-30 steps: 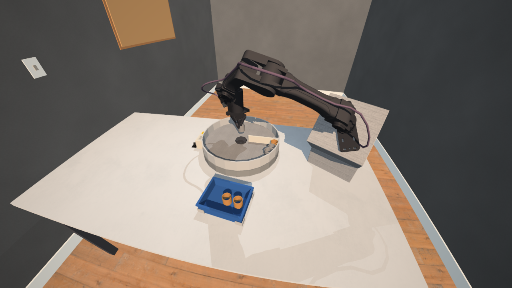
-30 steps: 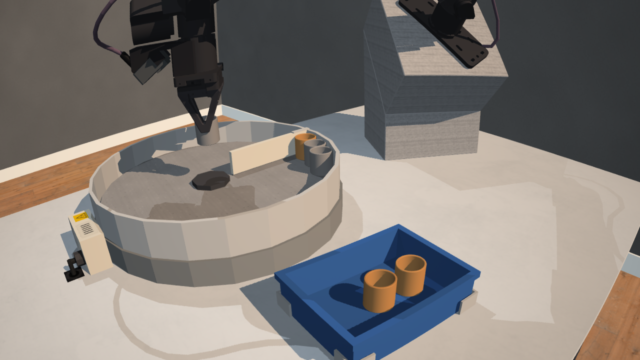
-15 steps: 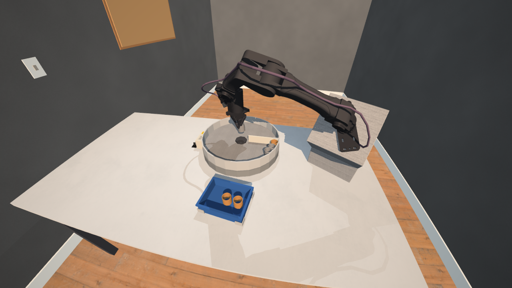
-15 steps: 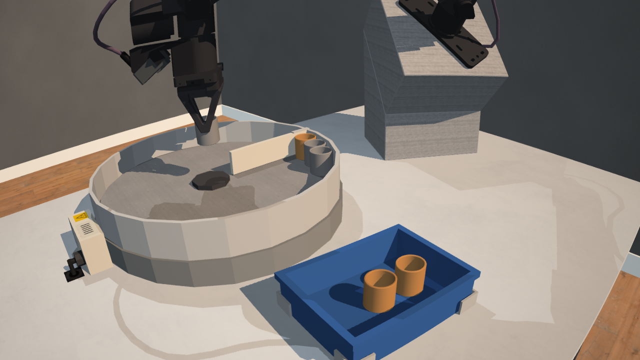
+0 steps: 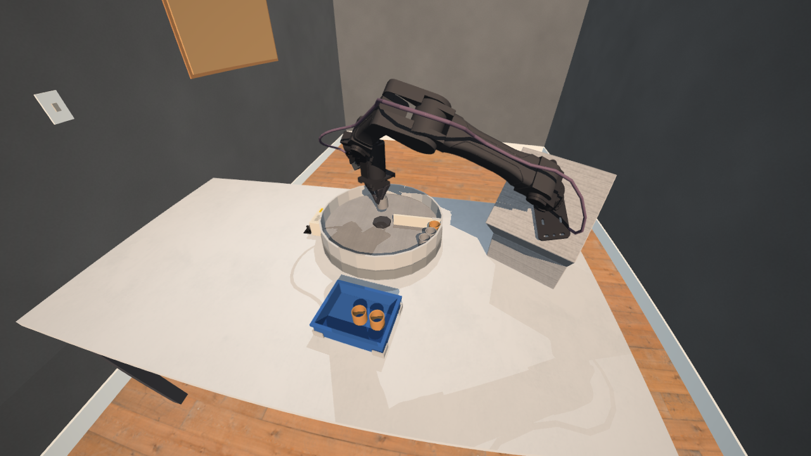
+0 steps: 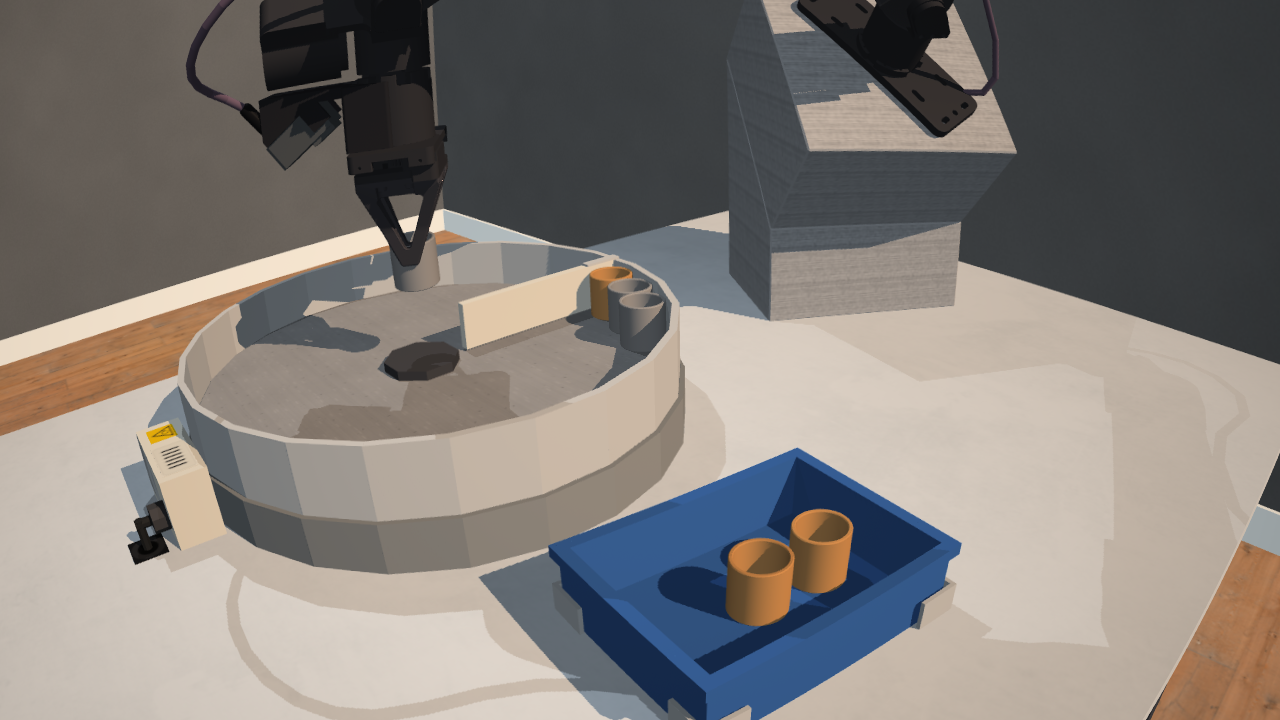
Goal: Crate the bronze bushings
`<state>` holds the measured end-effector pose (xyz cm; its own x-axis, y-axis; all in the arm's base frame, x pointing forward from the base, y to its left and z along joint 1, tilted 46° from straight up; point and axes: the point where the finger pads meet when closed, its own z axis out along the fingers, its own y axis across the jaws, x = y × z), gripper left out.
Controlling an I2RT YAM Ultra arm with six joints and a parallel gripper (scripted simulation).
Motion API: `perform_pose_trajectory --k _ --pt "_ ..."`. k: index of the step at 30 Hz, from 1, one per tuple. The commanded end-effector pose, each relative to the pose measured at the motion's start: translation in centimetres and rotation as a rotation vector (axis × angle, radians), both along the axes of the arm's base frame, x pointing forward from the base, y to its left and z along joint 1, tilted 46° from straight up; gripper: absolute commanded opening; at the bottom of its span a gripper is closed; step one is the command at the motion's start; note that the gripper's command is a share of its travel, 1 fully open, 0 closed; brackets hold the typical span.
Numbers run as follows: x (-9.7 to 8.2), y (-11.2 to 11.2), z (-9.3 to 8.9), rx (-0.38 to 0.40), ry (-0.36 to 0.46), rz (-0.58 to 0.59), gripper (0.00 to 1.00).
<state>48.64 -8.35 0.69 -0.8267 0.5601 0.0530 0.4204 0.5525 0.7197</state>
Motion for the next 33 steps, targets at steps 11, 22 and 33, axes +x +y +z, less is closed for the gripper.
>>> perform_pose_trajectory --k 11,22,33 --pt "0.93 -1.63 2.56 -0.032 -0.045 -0.025 0.0" --pt "0.93 -1.63 2.56 -0.032 -0.045 -0.025 0.0" --pt "0.93 -1.63 2.56 -0.032 -0.045 -0.025 0.0"
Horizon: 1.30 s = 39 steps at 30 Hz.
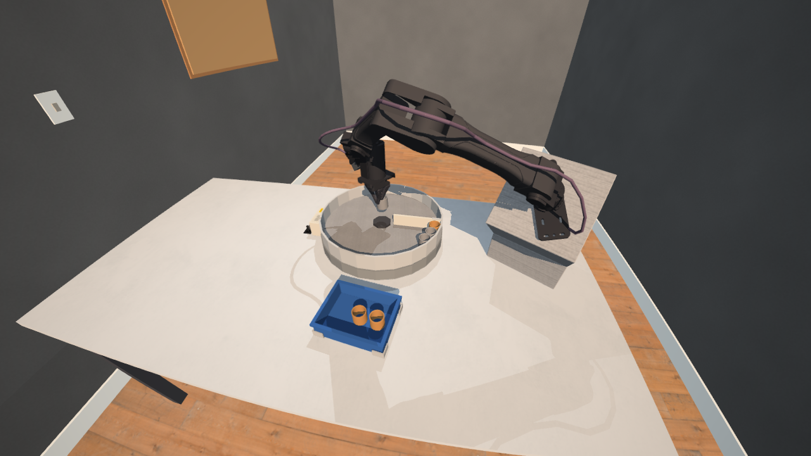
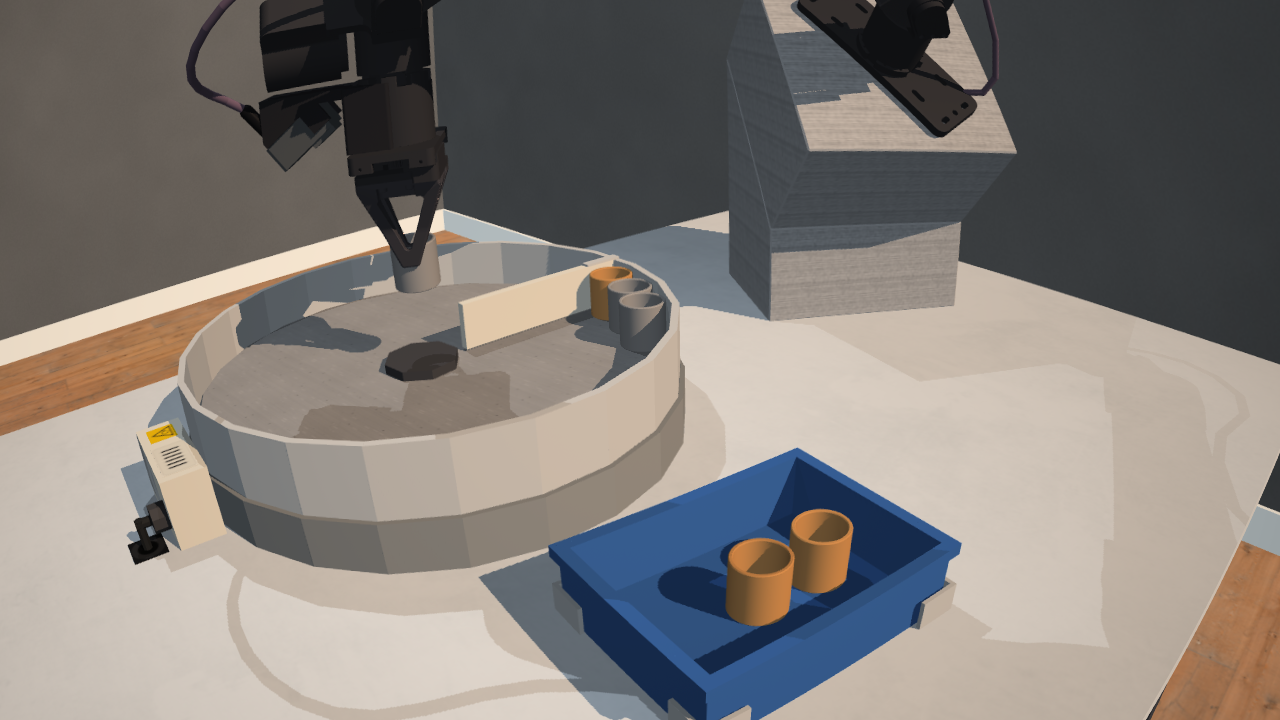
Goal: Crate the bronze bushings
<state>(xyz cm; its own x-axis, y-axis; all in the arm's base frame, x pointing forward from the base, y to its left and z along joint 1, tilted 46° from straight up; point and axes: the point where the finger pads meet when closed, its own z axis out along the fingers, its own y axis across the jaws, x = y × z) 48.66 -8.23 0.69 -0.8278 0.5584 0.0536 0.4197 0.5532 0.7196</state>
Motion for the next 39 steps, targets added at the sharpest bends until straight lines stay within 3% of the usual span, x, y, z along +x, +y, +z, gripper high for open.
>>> perform_pose_trajectory --k 1,4,6,8,13,16,19,39 --pt "0.9 -1.8 2.6 -0.032 -0.046 -0.027 0.0" --pt "0.9 -1.7 2.5 -0.032 -0.045 -0.027 0.0" --pt "1.5 -0.6 0.7 -0.027 -0.034 -0.01 0.0" --pt "1.9 -0.2 0.2 -0.027 -0.035 -0.01 0.0" --pt "2.2 -0.7 -0.3 -0.027 -0.035 -0.03 0.0" --pt "2.3 -0.7 -0.3 -0.027 -0.035 -0.03 0.0" --pt "2.5 -0.8 0.8 -0.031 -0.058 -0.029 0.0" --pt "2.4 -0.7 0.8 -0.029 -0.052 -0.028 0.0"
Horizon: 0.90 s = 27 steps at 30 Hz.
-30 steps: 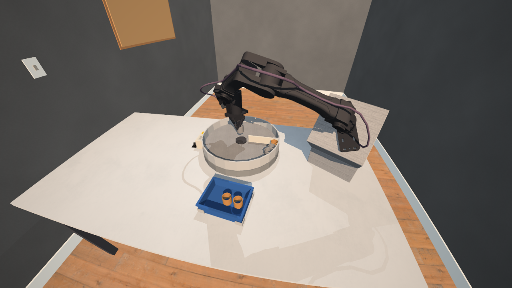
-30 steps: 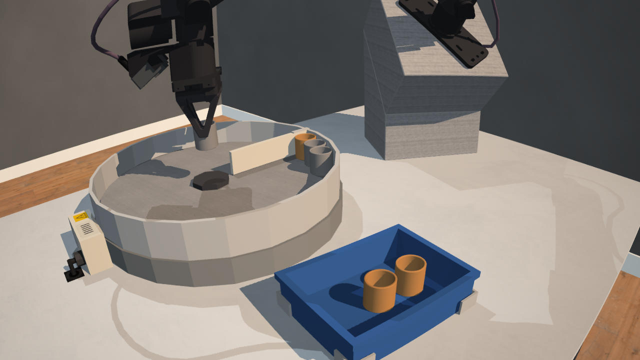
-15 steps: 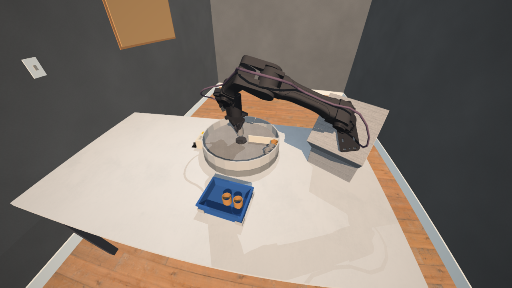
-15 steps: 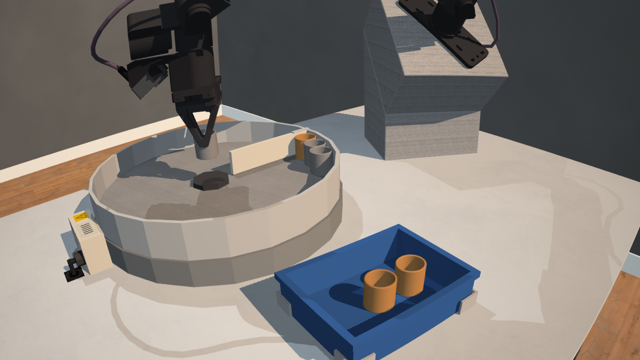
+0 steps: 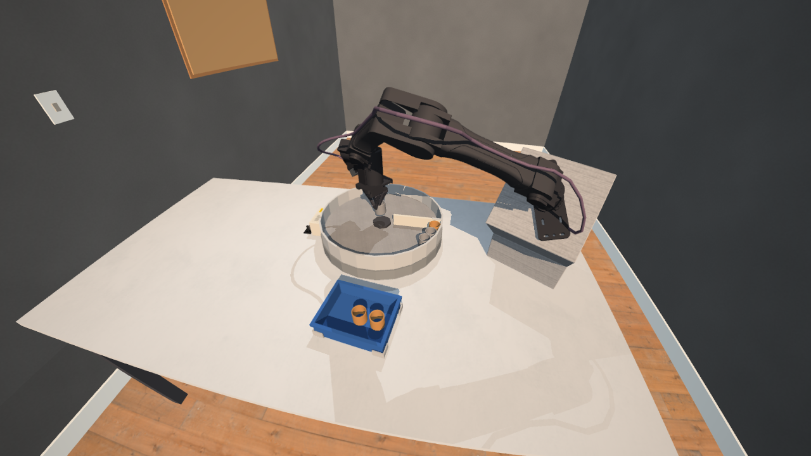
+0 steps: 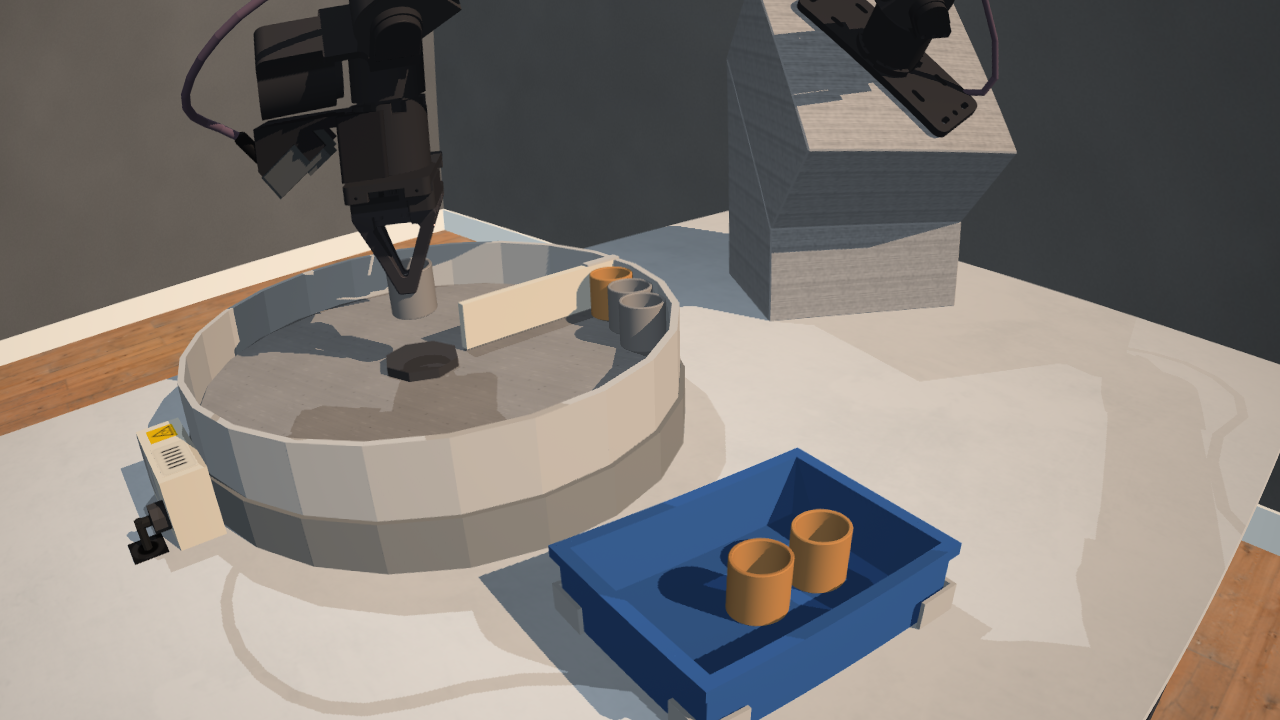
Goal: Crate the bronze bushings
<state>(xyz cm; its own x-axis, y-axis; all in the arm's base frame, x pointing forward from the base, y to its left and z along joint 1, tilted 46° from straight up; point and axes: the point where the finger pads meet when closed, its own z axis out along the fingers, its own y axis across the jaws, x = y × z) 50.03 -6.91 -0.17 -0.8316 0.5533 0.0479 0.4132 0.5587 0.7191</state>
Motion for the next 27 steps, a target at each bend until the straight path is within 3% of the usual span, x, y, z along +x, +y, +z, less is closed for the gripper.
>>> perform_pose_trajectory --k 1,27 --pt "1.0 -2.0 1.7 -0.025 -0.049 -0.034 0.0" --pt "0.6 -2.1 0.1 -0.018 -0.037 -0.027 0.0"
